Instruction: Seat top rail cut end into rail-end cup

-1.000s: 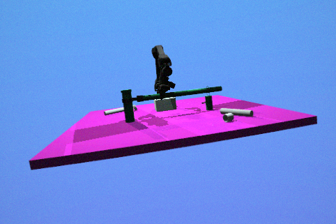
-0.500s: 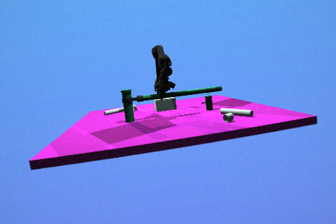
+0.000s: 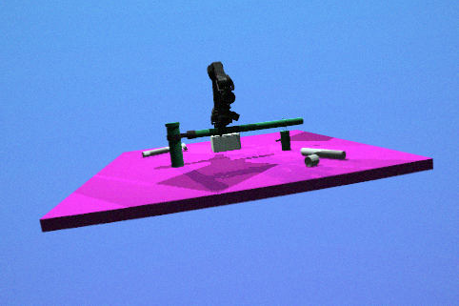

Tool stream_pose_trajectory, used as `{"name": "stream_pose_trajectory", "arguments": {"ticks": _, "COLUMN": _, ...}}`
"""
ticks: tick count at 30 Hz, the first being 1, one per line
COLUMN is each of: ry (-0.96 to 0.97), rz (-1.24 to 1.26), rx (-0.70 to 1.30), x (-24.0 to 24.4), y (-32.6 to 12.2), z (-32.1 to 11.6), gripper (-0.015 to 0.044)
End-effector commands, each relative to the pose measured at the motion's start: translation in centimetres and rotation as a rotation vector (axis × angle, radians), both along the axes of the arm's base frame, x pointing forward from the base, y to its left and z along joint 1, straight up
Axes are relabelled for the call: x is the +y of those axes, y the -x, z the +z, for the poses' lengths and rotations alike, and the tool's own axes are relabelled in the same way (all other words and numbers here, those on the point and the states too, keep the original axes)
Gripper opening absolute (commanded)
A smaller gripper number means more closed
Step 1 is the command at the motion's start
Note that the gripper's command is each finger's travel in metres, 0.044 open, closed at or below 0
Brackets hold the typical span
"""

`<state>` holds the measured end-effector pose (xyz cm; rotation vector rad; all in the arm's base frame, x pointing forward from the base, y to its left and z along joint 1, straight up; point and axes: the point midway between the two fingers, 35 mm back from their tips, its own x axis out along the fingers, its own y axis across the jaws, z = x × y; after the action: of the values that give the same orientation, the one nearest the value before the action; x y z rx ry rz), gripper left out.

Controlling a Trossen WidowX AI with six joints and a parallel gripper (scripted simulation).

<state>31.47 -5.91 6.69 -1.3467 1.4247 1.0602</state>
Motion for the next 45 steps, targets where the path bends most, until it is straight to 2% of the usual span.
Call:
{"name": "stream_pose_trajectory", "arguments": {"ticks": 1, "ry": 0.008, "rz": 0.004, "rx": -0.002, "x": -0.16, "y": -0.13, "z": 0.27, "gripper": 0.0000}}
{"name": "stream_pose_trajectory", "arguments": {"ticks": 45, "ry": 0.001, "rz": 0.000, "rx": 0.003, "x": -0.77, "y": -0.02, "z": 0.12, "gripper": 0.0000}}
